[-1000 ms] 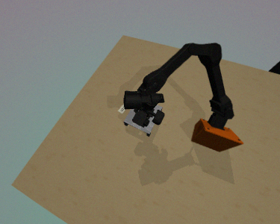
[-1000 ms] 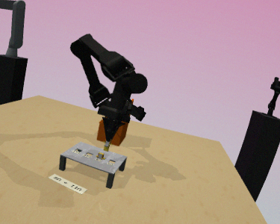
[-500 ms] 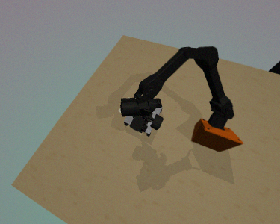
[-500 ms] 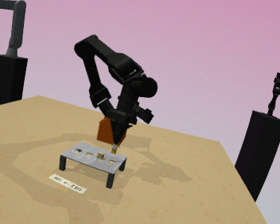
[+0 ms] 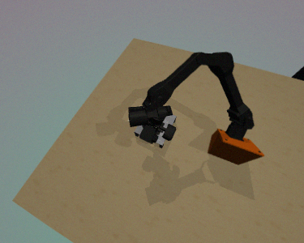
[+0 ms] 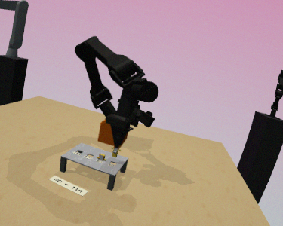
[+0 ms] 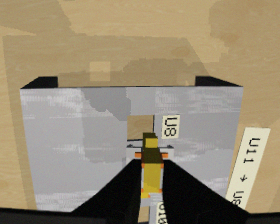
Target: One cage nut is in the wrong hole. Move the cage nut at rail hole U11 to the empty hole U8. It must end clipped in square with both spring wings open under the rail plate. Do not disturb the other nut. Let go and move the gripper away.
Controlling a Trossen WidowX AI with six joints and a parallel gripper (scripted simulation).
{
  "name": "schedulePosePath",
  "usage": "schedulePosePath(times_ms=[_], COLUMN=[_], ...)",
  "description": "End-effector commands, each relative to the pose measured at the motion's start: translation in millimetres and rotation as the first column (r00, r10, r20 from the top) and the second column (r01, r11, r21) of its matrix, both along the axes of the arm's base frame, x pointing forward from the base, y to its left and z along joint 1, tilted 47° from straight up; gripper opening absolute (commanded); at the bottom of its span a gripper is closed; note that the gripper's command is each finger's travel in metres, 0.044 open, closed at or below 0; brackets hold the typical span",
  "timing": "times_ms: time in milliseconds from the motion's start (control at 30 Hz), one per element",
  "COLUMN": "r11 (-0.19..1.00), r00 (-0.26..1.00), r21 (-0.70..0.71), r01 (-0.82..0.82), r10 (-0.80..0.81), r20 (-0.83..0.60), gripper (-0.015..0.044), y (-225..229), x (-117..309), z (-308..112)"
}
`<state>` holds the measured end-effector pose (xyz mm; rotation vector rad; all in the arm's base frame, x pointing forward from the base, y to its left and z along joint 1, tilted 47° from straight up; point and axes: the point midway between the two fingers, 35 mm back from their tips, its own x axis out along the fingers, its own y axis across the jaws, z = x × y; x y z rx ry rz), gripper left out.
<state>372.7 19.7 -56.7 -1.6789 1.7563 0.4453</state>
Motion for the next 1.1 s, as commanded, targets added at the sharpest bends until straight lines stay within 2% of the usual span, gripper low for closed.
schedulePosePath(times_ms=[0,1067], r11=[1.000,0.999], r00=[1.000,0.999], r21=[0.005,0.007], r01=[0.018,0.034], r10=[-0.018,-0.033], r20=[-0.015,-0.030], gripper=[0.0026,0.0026], y=[-2.3,-22.3], x=[-0.4,-3.7], z=[-3.8,-22.8])
